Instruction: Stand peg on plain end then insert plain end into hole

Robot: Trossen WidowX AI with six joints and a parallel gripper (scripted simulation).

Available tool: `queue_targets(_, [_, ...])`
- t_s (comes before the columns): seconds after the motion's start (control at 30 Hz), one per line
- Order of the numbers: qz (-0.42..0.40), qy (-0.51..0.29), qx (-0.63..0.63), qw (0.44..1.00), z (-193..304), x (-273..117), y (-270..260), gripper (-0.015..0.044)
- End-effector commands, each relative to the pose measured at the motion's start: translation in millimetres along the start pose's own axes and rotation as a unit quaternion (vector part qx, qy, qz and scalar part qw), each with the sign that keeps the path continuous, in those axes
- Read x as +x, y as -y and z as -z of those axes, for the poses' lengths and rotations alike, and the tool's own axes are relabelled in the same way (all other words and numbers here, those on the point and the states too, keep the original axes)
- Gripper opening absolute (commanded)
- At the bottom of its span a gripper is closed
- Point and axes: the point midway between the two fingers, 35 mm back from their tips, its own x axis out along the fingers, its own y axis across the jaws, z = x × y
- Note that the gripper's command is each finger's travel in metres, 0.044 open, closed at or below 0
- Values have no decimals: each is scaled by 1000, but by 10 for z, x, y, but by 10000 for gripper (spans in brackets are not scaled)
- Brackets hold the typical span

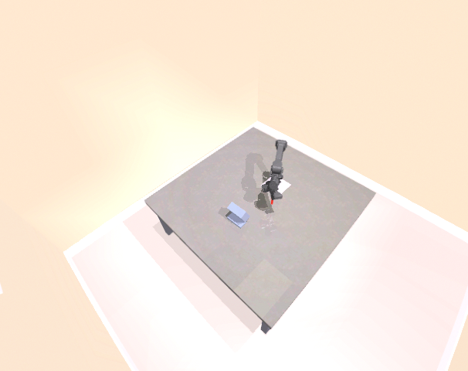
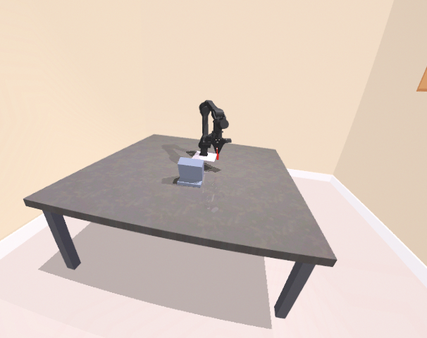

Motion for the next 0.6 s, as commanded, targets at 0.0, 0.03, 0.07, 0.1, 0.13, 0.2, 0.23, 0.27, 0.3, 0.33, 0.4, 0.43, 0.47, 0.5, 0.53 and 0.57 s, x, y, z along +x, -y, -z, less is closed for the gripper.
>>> queue_targets(0.0, [-12, 10, 19, 1000, -47, 17, 15, 0])
queue_targets(0.03, [-15, 12, 22, 1000, -56, 21, 15, 0])
queue_targets(0.07, [-17, 14, 25, 999, -66, 24, 16, 0])
queue_targets(0.1, [-20, 16, 28, 999, -75, 27, 17, 0])
queue_targets(0.13, [-23, 18, 32, 999, -85, 31, 17, 0])
queue_targets(0.2, [-28, 22, 38, 999, -104, 37, 19, 0])
queue_targets(0.23, [-31, 24, 42, 998, -114, 40, 20, 0])
queue_targets(0.27, [-33, 26, 45, 998, -123, 43, 21, 0])
queue_targets(0.3, [-36, 28, 48, 998, -133, 46, 22, 0])
queue_targets(0.33, [-39, 30, 51, 997, -142, 49, 23, 0])
queue_targets(0.4, [-44, 33, 58, 997, -162, 54, 25, 0])
queue_targets(0.43, [-47, 35, 61, 996, -171, 57, 26, 0])
queue_targets(0.47, [-50, 37, 64, 996, -181, 59, 27, 0])
queue_targets(0.5, [-52, 39, 68, 996, -190, 62, 28, 0])
queue_targets(0.53, [-55, 41, 71, 995, -200, 64, 30, 0])
queue_targets(0.57, [-58, 43, 74, 995, -210, 67, 31, 0])
